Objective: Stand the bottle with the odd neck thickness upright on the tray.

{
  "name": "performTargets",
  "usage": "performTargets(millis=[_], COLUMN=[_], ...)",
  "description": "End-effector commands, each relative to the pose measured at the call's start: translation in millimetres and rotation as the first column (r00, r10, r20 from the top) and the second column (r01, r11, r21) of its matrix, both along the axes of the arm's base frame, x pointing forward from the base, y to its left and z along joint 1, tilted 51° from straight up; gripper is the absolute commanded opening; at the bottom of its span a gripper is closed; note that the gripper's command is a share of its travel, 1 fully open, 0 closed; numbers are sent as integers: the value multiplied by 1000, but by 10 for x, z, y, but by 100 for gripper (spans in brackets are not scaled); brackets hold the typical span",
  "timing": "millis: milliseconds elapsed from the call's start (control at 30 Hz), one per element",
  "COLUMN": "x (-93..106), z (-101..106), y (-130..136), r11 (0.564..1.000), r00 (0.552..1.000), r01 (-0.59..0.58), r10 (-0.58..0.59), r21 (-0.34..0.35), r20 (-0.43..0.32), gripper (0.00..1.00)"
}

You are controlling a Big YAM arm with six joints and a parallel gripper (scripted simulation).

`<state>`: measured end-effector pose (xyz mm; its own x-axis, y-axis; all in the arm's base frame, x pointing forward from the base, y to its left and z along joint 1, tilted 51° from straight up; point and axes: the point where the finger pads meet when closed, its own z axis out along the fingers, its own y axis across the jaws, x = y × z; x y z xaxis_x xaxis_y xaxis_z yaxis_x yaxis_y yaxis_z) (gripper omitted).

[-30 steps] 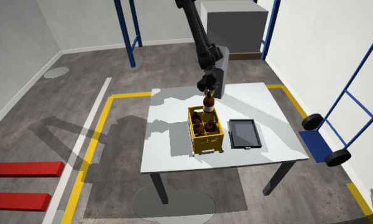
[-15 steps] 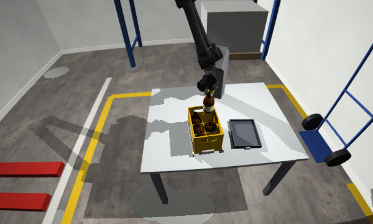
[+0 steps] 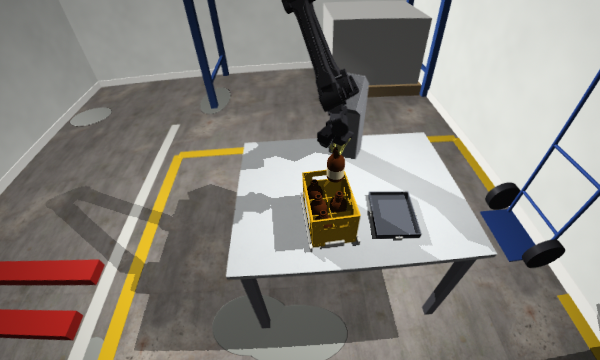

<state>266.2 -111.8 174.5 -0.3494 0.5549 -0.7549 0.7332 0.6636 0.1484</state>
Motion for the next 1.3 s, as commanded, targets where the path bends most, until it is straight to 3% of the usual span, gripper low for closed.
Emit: performTargets(millis=[0, 1267], x=[75, -45], z=[280, 422], y=[34, 133], r11=[1000, 1000], r00=[998, 998], r01=[-8, -6], r10=[9, 6], r21=[-7, -2], r20=[58, 63], gripper=[0, 0])
